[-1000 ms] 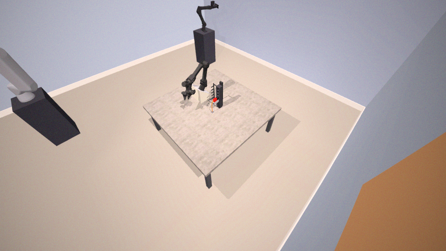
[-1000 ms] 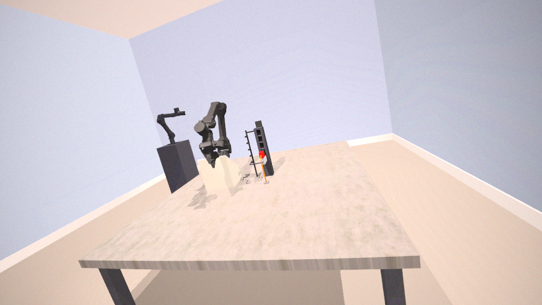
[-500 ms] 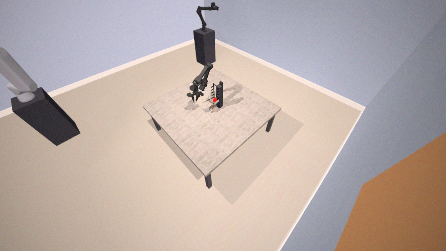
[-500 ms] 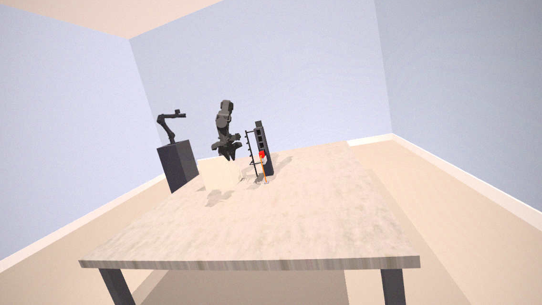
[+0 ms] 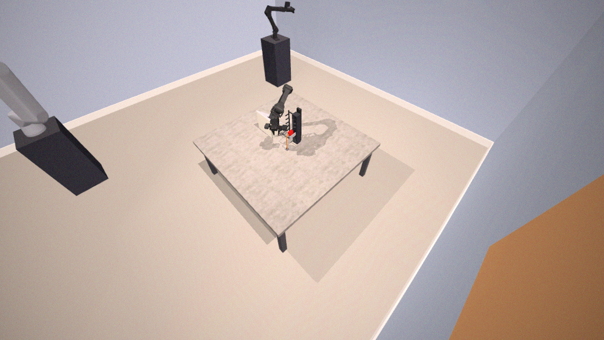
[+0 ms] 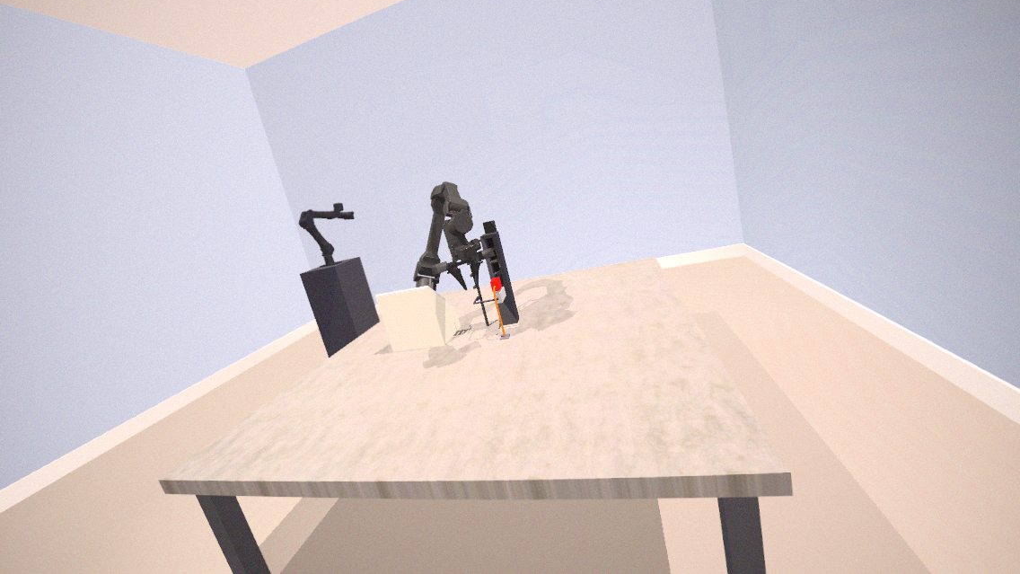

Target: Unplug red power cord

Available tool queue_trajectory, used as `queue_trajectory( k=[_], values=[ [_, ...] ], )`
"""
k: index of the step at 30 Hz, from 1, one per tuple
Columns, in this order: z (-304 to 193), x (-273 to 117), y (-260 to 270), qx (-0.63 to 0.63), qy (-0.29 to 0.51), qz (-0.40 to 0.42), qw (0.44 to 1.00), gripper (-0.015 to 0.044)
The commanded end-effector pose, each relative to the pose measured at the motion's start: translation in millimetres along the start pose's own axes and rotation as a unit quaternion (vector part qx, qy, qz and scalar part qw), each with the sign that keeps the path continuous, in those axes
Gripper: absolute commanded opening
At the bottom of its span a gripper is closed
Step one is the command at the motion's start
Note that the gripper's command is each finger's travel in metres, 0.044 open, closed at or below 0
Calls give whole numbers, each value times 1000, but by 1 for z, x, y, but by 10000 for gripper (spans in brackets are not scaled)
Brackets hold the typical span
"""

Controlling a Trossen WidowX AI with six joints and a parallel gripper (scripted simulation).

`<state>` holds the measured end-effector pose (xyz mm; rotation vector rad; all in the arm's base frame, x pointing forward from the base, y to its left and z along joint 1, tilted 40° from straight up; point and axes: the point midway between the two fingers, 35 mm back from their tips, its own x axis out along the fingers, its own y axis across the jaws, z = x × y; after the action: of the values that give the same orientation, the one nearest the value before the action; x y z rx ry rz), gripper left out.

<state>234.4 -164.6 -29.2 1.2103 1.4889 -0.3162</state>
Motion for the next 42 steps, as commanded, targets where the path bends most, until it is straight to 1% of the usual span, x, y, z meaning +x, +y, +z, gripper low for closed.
queue_trajectory(
  k=[1, 5, 20, 42],
  values=[
    [-32, 8, 65, 218, 74, -12, 973, 160],
    [-44, 10, 82, 286, 95, -27, 953, 160],
    [-45, 9, 82, 286, 95, -27, 953, 160],
    [-73, 4, 102, 286, 96, -27, 953, 160]
  ],
)
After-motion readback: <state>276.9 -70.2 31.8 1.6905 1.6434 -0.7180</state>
